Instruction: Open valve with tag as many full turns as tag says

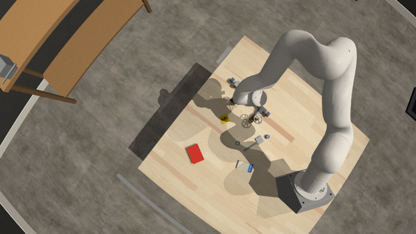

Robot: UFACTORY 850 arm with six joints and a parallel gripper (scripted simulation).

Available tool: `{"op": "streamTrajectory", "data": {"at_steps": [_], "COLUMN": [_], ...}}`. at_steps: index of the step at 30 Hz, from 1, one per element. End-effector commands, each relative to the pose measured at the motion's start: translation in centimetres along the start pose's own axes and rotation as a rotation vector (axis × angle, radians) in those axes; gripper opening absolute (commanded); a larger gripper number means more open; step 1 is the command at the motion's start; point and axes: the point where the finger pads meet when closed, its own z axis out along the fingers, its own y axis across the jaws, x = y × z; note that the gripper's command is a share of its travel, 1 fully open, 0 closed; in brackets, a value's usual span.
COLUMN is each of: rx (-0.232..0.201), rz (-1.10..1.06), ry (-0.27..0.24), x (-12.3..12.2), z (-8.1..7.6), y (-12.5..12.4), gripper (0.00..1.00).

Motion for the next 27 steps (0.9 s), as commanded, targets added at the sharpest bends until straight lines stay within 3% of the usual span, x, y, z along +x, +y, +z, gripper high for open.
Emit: {"op": "streamTrajectory", "data": {"at_steps": [1, 7, 9, 10, 24, 26, 27], "rx": [-0.021, -0.01, -0.01, -0.016, 0.016, 0.016, 0.012], "rz": [-0.278, -0.586, -0.586, -0.735, -1.406, -1.406, -1.554], "ry": [-0.009, -0.009, -0.009, -0.013, 0.0, 0.0, -0.003], "x": [0.03, 0.03, 0.03, 0.03, 0.03, 0.03, 0.03], "z": [-0.04, -0.04, -0.04, -0.04, -0.04, -0.04, -0.04], "y": [-0.04, -0.04, -0.04, -0.04, -0.04, -0.04, -0.04], "gripper": [0.0, 0.0, 0.0, 0.0, 0.0, 0.0, 0.0]}}
